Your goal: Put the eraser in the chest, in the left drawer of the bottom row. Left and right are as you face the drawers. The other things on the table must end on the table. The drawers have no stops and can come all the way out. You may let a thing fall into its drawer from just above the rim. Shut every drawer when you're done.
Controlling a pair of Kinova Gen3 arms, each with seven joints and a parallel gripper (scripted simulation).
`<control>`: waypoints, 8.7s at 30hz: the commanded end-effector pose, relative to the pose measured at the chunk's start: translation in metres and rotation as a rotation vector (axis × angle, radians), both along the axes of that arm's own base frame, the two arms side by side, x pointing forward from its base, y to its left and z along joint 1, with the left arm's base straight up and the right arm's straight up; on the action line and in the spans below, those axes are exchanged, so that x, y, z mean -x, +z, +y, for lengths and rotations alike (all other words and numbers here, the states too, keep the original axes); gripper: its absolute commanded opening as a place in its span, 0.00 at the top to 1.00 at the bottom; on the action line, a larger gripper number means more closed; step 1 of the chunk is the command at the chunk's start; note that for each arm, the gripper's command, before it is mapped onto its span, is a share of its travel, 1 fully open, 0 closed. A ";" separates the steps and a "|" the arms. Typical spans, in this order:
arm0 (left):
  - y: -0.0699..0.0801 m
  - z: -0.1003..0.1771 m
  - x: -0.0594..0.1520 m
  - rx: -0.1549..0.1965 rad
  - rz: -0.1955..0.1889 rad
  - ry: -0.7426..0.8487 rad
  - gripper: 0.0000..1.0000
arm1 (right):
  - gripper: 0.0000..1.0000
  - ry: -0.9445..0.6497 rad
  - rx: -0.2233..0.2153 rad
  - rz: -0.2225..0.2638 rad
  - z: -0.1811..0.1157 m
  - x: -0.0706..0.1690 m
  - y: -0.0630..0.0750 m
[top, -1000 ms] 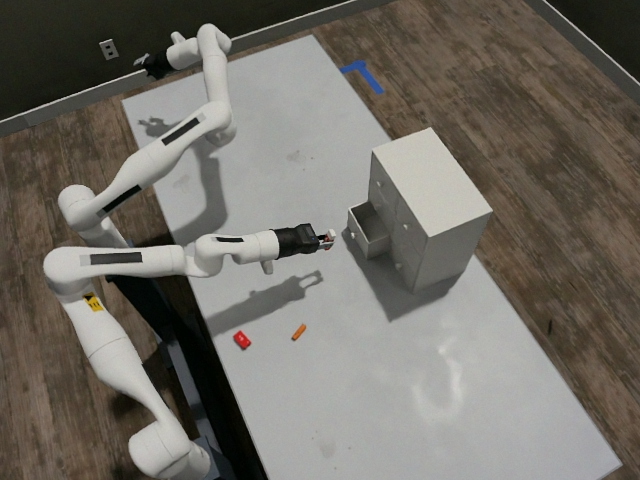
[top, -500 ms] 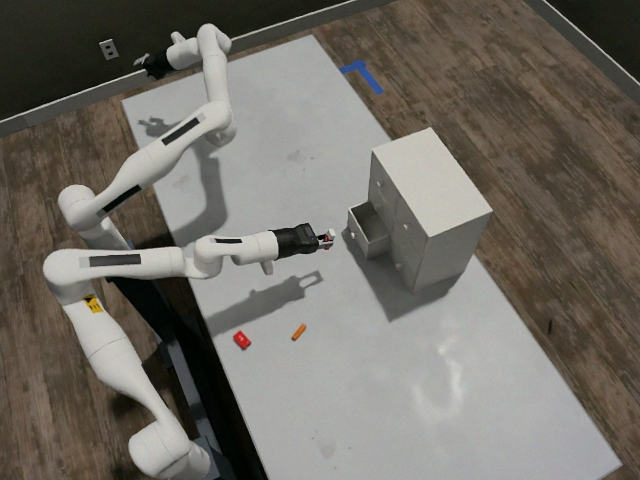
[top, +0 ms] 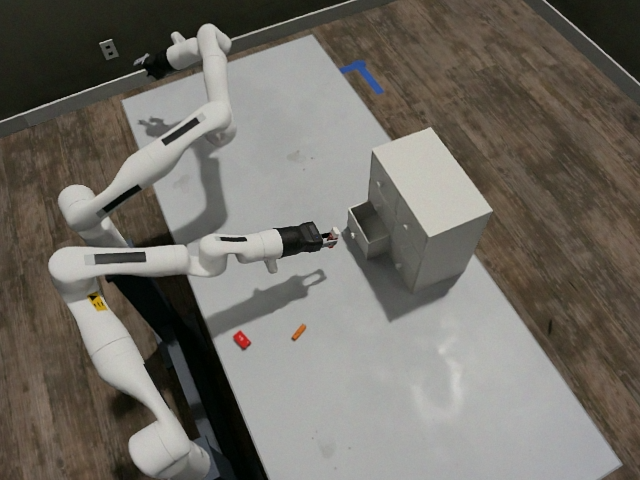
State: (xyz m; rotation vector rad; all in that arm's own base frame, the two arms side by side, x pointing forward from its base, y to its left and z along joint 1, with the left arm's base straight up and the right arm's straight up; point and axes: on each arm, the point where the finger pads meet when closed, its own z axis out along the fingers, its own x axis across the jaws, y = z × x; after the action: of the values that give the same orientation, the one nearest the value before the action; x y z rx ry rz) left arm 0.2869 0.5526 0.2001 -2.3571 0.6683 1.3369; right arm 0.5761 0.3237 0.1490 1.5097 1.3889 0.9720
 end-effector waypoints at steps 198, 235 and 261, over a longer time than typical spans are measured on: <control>0.001 0.000 0.000 -0.002 -0.001 0.000 0.00 | 0.00 0.000 -0.001 -0.001 0.001 0.009 0.010; 0.001 0.000 0.000 -0.002 -0.001 0.000 0.00 | 0.00 0.002 -0.013 0.131 0.001 0.012 0.015; 0.001 0.000 0.000 -0.002 -0.001 0.000 0.00 | 0.00 -0.004 -0.042 0.498 0.000 0.012 0.024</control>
State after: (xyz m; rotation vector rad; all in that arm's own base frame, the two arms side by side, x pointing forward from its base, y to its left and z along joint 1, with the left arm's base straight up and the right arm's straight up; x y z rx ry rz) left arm 0.2869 0.5526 0.2001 -2.3571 0.6683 1.3369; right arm 0.5642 0.3243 0.1737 1.7874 1.6565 0.7346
